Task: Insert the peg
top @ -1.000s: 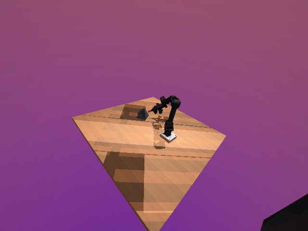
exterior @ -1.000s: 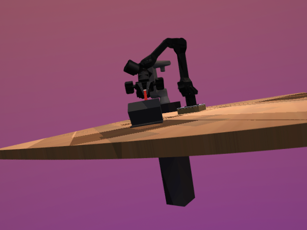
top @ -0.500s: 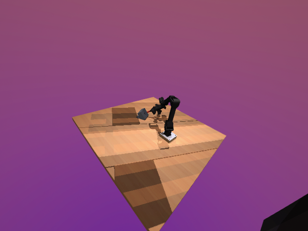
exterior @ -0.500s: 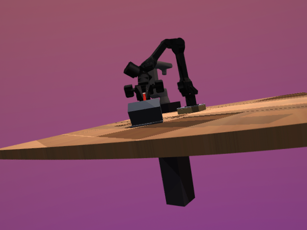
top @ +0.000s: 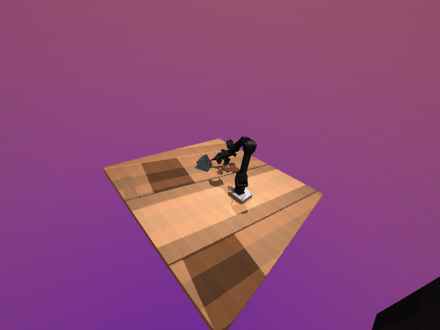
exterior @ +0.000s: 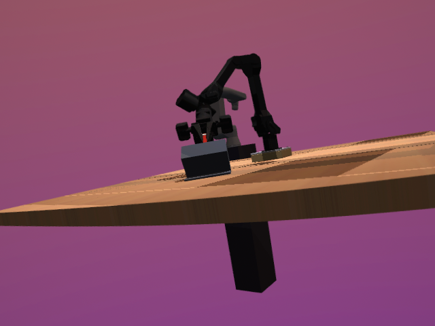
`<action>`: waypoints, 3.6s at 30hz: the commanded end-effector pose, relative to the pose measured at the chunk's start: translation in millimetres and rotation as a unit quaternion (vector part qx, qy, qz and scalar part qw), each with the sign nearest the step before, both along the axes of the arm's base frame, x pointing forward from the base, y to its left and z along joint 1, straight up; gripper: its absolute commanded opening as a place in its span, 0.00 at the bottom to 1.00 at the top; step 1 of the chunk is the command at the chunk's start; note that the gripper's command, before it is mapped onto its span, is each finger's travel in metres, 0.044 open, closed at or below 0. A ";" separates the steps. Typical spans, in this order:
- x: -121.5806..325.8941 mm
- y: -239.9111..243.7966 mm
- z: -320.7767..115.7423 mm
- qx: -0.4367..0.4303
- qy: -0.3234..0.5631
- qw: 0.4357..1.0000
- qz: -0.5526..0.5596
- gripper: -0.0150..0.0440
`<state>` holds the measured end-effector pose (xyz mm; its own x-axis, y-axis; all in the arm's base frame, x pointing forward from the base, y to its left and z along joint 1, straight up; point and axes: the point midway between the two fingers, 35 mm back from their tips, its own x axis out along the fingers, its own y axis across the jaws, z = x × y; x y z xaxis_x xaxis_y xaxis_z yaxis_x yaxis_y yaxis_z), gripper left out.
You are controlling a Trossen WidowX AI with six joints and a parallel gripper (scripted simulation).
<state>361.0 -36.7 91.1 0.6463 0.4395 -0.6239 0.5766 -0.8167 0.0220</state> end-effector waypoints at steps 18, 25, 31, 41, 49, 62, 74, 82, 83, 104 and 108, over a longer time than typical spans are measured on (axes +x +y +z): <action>10.4 7.6 -11.1 0.001 0.001 1.000 0.000 0.25; 10.4 7.6 -11.1 0.001 0.001 1.000 0.000 0.25; 10.8 7.9 -11.6 0.001 0.001 1.000 0.000 0.25; 13.5 9.9 -15.7 0.001 0.000 1.000 0.000 0.25; 16.1 11.3 -19.0 0.002 0.000 1.000 0.000 0.25; 21.9 15.1 -24.6 0.002 0.000 1.000 0.000 0.25; 27.9 18.6 -28.8 0.002 0.000 1.000 0.000 0.25; 31.6 20.8 -31.7 0.002 0.000 1.000 0.000 0.25; 32.0 21.1 -32.0 0.002 0.000 1.000 0.000 0.25; 33.4 23.2 -34.5 0.002 0.000 1.000 0.003 0.25; 33.4 23.2 -34.5 0.002 0.000 1.000 0.003 0.43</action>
<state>394.6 -13.5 56.6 0.6433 0.4462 -0.6221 0.5813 -0.8135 0.0177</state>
